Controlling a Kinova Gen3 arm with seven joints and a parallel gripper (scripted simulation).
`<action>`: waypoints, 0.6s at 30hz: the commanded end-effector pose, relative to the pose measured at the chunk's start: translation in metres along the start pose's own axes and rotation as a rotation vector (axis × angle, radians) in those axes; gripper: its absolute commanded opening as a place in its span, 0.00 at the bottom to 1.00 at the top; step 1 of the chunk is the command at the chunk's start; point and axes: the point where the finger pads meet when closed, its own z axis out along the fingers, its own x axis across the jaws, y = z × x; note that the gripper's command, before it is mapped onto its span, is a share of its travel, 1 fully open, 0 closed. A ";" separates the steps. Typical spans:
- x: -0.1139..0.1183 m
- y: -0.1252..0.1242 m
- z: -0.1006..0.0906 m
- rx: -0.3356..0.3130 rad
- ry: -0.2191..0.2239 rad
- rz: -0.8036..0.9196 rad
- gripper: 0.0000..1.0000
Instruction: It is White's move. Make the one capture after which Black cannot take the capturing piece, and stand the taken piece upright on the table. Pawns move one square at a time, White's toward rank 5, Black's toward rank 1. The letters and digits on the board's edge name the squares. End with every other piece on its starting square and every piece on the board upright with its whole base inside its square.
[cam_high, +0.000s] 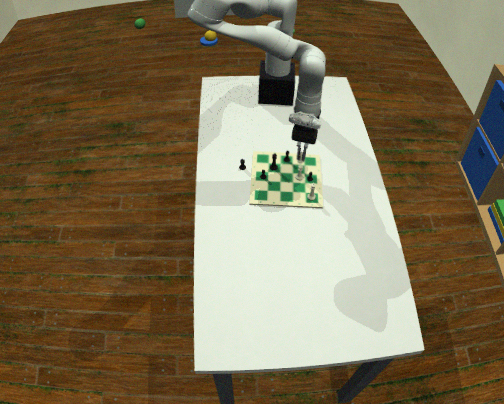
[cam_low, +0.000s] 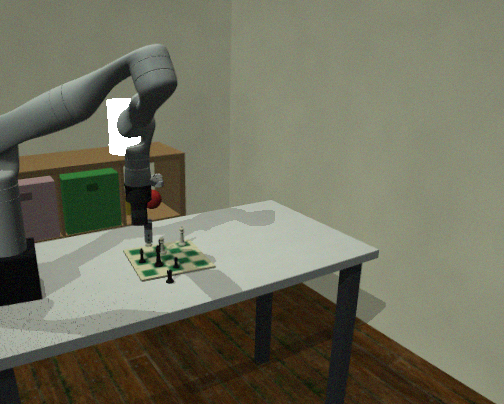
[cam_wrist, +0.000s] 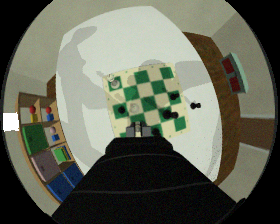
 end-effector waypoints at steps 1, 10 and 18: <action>0.003 -0.006 -0.016 0.015 0.002 0.005 0.00; 0.002 -0.005 -0.063 0.015 0.002 0.005 0.00; 0.002 -0.005 -0.070 0.015 0.002 0.005 0.00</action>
